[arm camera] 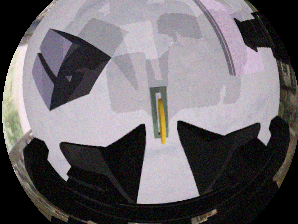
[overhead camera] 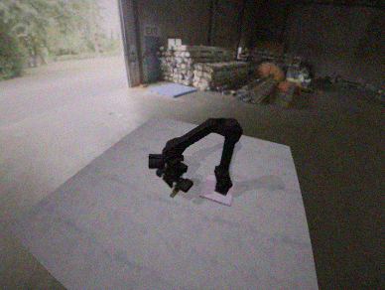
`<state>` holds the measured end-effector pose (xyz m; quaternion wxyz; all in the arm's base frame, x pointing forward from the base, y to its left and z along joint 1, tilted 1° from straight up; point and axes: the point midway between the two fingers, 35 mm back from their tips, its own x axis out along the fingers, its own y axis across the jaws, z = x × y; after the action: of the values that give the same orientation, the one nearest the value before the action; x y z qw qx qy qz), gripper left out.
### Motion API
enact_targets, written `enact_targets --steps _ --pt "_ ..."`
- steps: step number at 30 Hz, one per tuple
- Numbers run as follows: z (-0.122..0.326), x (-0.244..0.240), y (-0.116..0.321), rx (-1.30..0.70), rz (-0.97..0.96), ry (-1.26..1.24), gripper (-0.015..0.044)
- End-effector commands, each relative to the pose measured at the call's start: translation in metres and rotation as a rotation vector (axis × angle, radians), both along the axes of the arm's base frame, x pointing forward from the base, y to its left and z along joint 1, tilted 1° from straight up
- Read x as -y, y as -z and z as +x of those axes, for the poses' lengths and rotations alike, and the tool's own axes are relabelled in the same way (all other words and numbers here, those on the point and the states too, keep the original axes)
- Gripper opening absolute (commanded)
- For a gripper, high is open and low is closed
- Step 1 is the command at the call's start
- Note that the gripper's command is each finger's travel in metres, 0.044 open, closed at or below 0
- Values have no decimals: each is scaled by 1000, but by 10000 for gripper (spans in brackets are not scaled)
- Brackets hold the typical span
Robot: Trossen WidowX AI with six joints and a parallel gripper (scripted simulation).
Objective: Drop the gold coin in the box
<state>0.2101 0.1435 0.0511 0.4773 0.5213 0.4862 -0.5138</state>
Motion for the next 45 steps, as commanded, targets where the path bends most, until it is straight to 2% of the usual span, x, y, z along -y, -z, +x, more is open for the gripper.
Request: enact_targets --steps 1,12,18,29,45 --pt "0 1 7 2 -5 0 161" --pt "-1 2 21 2 -5 0 161" --pt "-1 2 21 2 -5 0 3" --pt "-1 2 20 2 -5 0 0" --pt "3 0 -19 3 -5 0 0"
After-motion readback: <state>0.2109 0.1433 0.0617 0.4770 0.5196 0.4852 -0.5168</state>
